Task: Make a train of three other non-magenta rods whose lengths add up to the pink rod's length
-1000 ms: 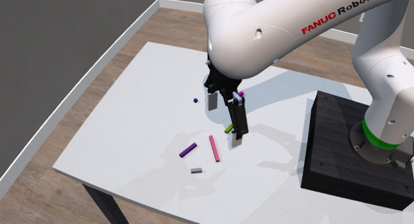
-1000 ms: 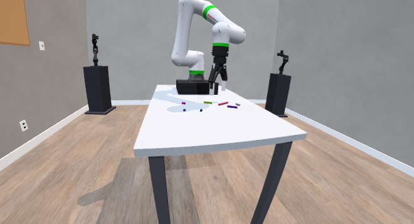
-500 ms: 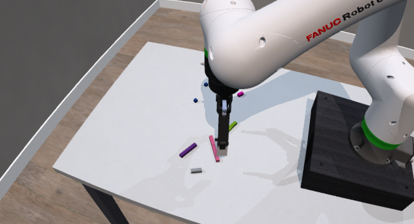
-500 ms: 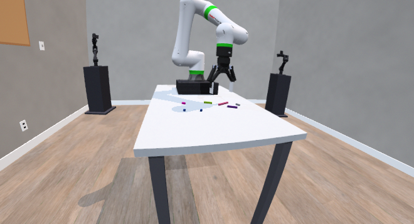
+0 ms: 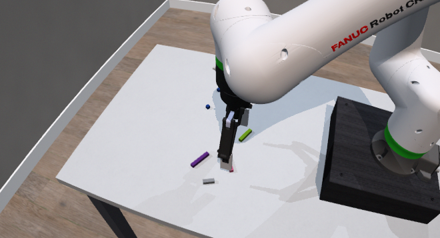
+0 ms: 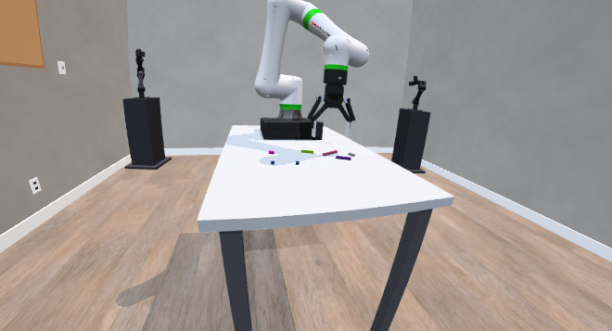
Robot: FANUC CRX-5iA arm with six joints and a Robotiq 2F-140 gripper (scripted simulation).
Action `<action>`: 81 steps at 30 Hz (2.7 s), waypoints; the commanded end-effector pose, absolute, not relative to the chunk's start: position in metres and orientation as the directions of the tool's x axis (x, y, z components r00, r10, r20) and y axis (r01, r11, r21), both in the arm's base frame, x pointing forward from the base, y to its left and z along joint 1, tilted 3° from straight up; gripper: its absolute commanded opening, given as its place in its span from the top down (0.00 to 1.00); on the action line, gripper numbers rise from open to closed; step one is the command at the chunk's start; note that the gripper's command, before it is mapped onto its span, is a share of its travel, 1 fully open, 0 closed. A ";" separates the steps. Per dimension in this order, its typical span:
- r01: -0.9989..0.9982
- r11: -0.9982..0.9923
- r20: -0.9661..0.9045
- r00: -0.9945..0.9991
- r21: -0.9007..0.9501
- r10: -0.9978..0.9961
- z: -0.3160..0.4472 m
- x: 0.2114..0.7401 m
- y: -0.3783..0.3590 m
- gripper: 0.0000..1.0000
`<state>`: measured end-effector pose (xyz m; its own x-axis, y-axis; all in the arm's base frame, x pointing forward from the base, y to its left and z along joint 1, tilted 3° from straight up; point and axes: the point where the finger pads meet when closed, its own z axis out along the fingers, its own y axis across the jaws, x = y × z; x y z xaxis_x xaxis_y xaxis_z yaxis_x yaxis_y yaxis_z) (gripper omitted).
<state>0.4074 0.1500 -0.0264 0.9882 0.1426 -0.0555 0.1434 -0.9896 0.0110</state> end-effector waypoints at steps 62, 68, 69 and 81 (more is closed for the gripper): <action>0.143 -0.990 -0.055 0.988 0.011 0.143 -0.026 0.408 0.150 0.00; 0.143 -0.990 -0.055 0.988 0.011 0.143 -0.026 0.408 0.150 0.00; 0.143 -0.990 -0.055 0.988 0.011 0.143 -0.026 0.408 0.150 0.00; 0.162 -0.987 -0.055 0.985 0.010 0.161 -0.026 0.408 0.150 0.00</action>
